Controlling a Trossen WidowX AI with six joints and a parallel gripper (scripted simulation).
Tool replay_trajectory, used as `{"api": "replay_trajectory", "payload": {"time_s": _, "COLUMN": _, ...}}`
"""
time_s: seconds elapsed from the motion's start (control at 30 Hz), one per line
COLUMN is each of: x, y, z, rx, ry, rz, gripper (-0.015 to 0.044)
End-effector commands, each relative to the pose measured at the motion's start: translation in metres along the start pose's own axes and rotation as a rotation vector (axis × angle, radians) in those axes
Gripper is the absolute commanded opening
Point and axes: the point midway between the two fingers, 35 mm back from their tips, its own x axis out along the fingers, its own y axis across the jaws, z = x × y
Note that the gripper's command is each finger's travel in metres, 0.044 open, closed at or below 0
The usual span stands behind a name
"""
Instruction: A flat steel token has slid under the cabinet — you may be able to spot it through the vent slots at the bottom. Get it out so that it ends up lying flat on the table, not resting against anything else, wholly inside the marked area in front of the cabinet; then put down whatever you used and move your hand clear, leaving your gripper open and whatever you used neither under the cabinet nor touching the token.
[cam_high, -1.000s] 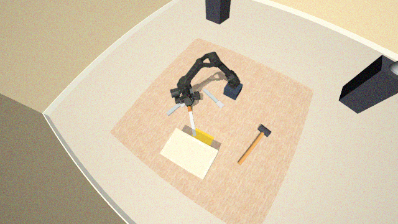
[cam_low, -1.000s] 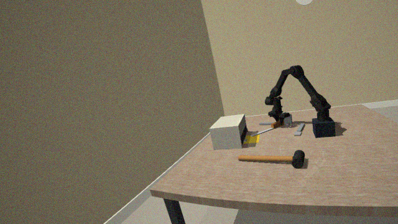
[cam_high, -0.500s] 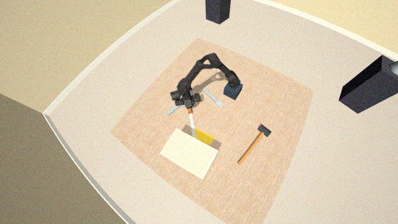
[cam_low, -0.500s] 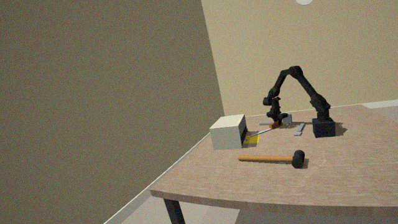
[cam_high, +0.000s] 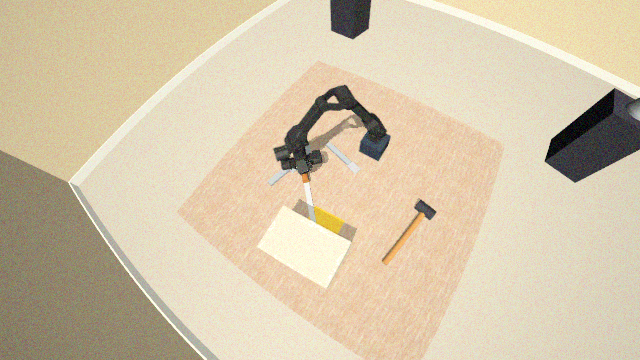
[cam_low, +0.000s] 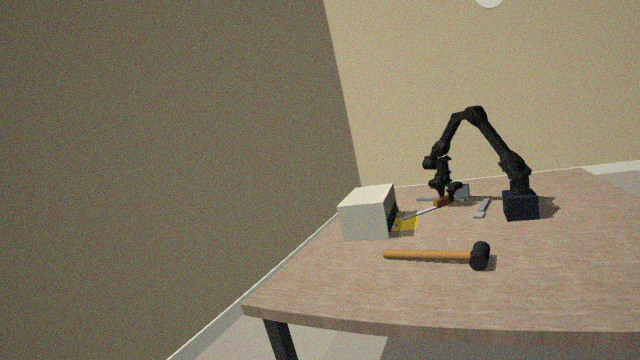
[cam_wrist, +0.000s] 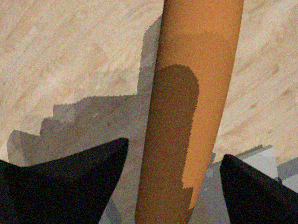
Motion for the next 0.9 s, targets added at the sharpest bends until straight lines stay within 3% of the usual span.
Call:
{"api": "replay_trajectory", "payload": {"time_s": 0.0, "x": 0.0012, "y": 0.0, "z": 0.0, "rx": 0.0, "ry": 0.001, "rz": 0.001, "gripper": 0.027}}
{"api": "replay_trajectory", "payload": {"time_s": 0.47, "x": 0.0052, "y": 0.0015, "z": -0.0034, "rx": -0.002, "ry": 0.001, "rz": 0.001, "gripper": 0.027}}
{"api": "replay_trajectory", "payload": {"time_s": 0.57, "x": 0.0023, "y": -0.0013, "z": -0.0017, "rx": 0.003, "ry": -0.001, "rz": -0.007, "gripper": 0.0191}}
{"api": "replay_trajectory", "payload": {"time_s": 0.87, "x": 0.0023, "y": -0.0013, "z": -0.0017, "rx": 0.003, "ry": -0.001, "rz": -0.007, "gripper": 0.0131}}
